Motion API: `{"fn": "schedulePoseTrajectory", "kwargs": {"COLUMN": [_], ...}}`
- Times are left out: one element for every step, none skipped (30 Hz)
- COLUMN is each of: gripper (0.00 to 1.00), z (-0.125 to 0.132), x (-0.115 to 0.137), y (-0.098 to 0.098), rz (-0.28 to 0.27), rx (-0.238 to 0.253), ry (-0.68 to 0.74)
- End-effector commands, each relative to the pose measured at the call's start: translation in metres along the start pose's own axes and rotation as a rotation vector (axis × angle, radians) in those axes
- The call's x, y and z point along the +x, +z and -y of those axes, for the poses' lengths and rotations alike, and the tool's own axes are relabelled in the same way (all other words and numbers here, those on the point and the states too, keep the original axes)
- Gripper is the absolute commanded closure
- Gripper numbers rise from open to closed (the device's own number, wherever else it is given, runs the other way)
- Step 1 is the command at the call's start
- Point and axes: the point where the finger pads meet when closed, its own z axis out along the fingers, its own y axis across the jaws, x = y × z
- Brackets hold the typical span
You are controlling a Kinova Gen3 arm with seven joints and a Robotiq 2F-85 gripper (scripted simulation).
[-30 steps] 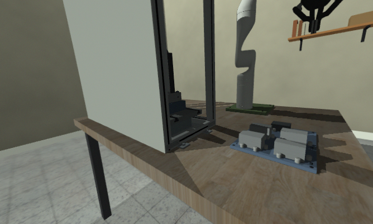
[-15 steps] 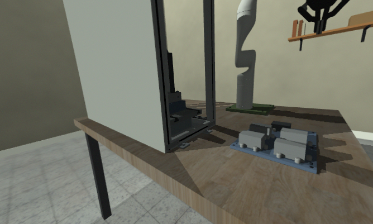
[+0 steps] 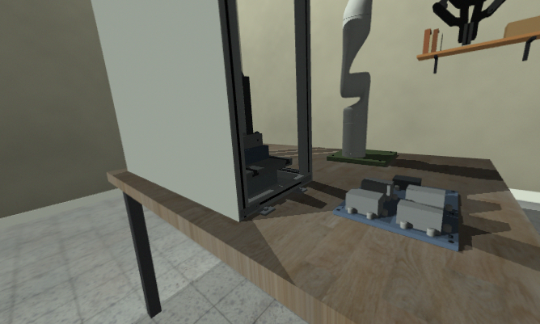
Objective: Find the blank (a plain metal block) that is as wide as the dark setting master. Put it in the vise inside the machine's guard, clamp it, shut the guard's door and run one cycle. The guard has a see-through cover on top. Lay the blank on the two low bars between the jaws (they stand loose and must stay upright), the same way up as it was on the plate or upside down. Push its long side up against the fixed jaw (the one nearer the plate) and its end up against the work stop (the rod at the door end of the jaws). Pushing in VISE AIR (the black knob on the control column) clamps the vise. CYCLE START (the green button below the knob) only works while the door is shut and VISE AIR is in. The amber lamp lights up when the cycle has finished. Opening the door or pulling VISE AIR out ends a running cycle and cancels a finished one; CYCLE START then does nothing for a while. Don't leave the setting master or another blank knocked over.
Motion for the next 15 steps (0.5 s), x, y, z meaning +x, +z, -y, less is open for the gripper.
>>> {"fn": "schedulePoseTrajectory", "kwargs": {"gripper": [0.9,0.9,0.9,0.9,0.9,0.9,0.9,0.0,0.0,0.0,0.0,0.0,0.0,0.0,0.0], "z": [-0.0014,-0.0014,-0.0014,-0.0014,-0.0014,-0.0014,-0.0014,0.0012,0.0012,0.0012,0.0012,0.0012,0.0012,0.0012,0.0012], "x": [0.0046,0.0046,0.0046,0.0046,0.0046,0.0046,0.0046,0.0013,0.0013,0.0013,0.0013,0.0013,0.0013,0.0013,0.0013], "y": [0.0008,0.0008,0.0008,0.0008,0.0008,0.0008,0.0008,0.0008,0.0008,0.0008,0.0008,0.0008,0.0008,0.0008,0.0008], "rz": [0.004,0.004,0.004,0.004,0.004,0.004,0.004,0.005,0.005,0.005,0.005,0.005,0.005,0.005,0.005], "rx": [-0.005,-0.005,-0.005,-0.005,-0.005,-0.005,-0.005,0.001,0.001,0.001,0.001,0.001,0.001,0.001,0.001], "ry": [0.0,0.0,0.0,0.0,0.0,0.0,0.0,0.0,0.0,0.0,0.0,0.0,0.0,0.0,0.0]}}
